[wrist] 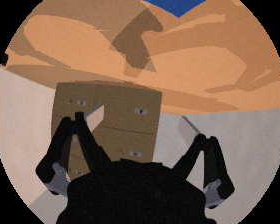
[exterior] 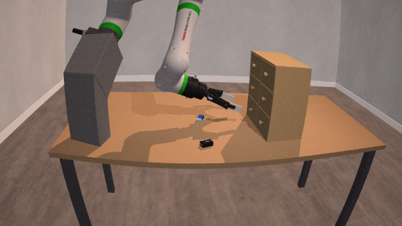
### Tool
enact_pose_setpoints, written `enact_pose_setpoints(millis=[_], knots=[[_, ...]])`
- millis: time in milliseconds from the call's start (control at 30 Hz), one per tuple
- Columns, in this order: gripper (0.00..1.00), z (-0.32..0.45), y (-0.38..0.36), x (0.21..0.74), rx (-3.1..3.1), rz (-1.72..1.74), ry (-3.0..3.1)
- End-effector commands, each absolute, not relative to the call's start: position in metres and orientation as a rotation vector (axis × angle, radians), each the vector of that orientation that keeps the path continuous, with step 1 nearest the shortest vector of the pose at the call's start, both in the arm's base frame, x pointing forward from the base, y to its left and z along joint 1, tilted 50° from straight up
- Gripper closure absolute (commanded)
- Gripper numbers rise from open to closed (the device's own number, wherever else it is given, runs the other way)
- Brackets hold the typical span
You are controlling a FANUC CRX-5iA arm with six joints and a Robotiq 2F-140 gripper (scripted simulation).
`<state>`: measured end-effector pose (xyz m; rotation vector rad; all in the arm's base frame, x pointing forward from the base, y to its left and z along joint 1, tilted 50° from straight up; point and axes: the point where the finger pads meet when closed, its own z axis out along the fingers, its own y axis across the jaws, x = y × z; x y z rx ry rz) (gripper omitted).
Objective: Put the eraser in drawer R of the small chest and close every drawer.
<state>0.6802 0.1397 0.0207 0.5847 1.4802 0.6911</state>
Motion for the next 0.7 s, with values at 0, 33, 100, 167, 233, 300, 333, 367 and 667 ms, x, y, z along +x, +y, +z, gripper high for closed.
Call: enact_pose_setpoints(millis=[0, 33, 100, 167, 233, 300, 333, 367, 667], knots=[[0.0, 0.021, 0.14, 0.68, 0.585, 0.691, 1.48], [0.0, 0.021, 0.14, 0.68, 0.585, 0.691, 1.48], [0.0, 0.021, 0.14, 0.68, 0.585, 0.691, 1.48], [0.0, 0.021, 0.14, 0.68, 0.585, 0.691, 1.48], [0.0, 0.021, 0.14, 0.68, 0.585, 0.691, 1.48], [0.0, 0.021, 0.14, 0.68, 0.585, 0.691, 1.48], [0.0, 0.021, 0.139, 0.68, 0.585, 0.691, 1.48], [0.0, 0.021, 0.139, 0.68, 0.585, 0.691, 1.48], [0.0, 0.031, 0.128, 0.675, 0.585, 0.691, 1.48]])
